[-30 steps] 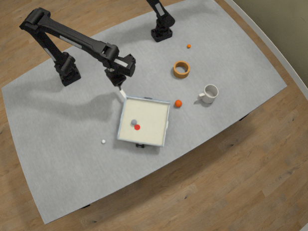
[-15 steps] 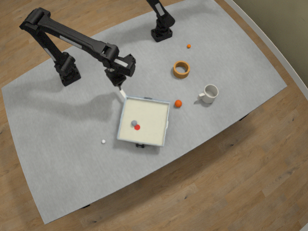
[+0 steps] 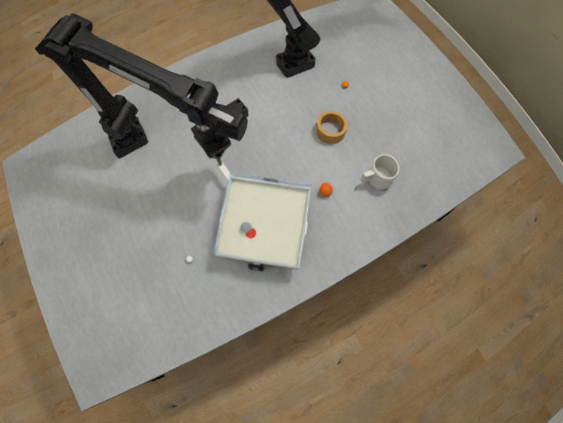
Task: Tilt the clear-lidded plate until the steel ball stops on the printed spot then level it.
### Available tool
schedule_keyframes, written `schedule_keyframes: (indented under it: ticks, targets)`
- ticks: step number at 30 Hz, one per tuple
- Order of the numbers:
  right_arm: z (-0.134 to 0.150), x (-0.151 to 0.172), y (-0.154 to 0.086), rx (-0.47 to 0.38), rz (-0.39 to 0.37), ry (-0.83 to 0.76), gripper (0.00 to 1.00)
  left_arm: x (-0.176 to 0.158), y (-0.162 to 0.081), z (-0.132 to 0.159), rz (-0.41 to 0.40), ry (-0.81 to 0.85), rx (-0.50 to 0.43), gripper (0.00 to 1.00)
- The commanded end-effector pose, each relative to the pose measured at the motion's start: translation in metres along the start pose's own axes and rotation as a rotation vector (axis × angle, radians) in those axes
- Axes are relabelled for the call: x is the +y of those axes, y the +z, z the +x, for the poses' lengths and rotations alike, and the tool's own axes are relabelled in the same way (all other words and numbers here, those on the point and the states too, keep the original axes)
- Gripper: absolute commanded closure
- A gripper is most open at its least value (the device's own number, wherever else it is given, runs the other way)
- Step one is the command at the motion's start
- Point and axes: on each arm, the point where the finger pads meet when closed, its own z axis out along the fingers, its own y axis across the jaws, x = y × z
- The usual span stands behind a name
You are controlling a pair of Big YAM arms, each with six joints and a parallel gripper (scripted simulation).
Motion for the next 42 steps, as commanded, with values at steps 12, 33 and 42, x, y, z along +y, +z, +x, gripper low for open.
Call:
schedule_keyframes:
  ticks: [12, 33, 42]
  targets:
    - [-0.023, -0.012, -0.007, -0.03, 0.031, 0.003, 1.0, 0.007, -0.005, -0.016, -0.009, 0.013, -0.039, 0.0]
    - [-0.01, 0.003, 0.01, -0.005, -0.004, 0.003, 1.0, 0.007, -0.005, -0.016, -0.009, 0.013, -0.039, 0.0]
    - [-0.007, 0.002, 0.009, -0.005, -0.004, 0.007, 1.0, 0.007, -0.005, -0.016, -0.009, 0.013, -0.039, 0.0]
